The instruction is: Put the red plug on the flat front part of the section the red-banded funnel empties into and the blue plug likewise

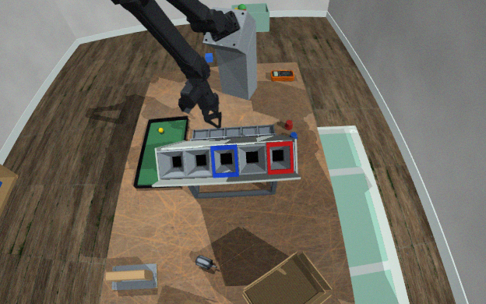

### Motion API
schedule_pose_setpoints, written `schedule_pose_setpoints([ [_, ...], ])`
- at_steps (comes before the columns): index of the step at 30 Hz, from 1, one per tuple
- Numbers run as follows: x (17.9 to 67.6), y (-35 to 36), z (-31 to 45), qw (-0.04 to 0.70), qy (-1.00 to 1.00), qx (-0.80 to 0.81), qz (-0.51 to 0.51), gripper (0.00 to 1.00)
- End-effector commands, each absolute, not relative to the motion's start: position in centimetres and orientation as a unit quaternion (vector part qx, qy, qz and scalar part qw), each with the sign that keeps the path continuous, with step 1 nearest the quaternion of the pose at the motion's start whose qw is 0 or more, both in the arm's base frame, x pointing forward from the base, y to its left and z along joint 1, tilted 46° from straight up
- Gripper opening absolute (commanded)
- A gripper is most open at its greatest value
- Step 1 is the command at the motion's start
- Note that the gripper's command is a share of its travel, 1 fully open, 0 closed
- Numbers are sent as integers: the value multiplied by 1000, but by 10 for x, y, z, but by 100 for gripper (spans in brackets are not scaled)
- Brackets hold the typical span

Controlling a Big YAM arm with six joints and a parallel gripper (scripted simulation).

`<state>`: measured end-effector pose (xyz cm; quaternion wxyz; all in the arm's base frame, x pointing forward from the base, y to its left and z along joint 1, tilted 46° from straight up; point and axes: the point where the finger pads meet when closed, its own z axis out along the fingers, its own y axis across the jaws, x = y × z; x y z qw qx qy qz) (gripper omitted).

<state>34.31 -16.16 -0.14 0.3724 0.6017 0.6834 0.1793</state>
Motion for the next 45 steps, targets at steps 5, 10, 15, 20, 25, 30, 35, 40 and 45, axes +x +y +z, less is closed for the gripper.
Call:
schedule_pose_setpoints([
  [5, 343, -161, -1, 373, 683, 601, 180, 100],
  [10, 343, -161, -1, 373, 683, 601, 180, 100],
  [15, 343, -161, -1, 373, 683, 601, 180, 100],
  [20, 339, -159, -3, 370, 684, 603, 179, 100],
  [25, 339, -159, -3, 370, 684, 603, 179, 100],
  [30, 339, -159, -3, 370, 684, 603, 179, 100],
  [35, 339, -159, -3, 370, 684, 603, 179, 100],
  [40, 339, -159, -3, 370, 684, 603, 179, 100],
  [45, 339, -159, -3, 370, 684, 603, 179, 100],
])
